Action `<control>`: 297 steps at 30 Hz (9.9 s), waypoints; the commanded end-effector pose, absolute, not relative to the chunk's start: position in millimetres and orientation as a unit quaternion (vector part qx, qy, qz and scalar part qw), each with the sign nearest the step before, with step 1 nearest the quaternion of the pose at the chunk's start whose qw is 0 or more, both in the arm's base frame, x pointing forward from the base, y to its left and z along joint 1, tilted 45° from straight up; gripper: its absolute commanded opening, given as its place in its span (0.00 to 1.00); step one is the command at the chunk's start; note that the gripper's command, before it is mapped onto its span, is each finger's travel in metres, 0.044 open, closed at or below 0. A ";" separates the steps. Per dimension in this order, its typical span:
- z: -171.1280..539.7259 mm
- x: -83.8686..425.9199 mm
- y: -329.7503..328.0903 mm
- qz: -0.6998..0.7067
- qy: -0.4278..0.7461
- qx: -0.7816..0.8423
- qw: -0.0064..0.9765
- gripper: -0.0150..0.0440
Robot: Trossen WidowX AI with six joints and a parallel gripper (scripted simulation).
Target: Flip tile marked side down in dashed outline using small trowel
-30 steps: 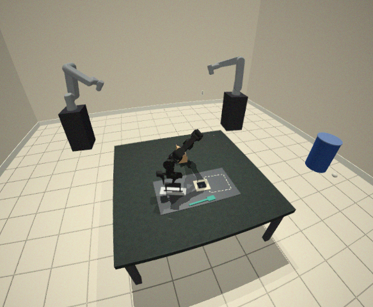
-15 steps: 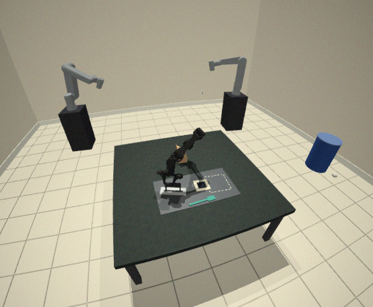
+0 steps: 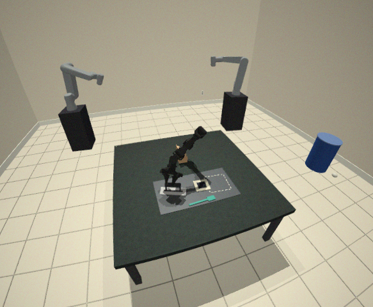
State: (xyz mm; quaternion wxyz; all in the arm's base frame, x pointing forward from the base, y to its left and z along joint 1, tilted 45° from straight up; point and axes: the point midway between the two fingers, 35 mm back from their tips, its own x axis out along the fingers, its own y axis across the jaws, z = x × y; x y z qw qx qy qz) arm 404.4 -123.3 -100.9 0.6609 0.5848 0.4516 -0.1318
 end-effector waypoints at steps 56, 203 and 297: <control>-98.8 386.0 -63.9 -0.244 0.286 0.867 0.327 0.76; -50.8 381.3 1.6 -0.144 0.334 0.836 0.411 0.25; 94.6 380.7 60.4 -0.128 0.341 0.858 0.363 0.25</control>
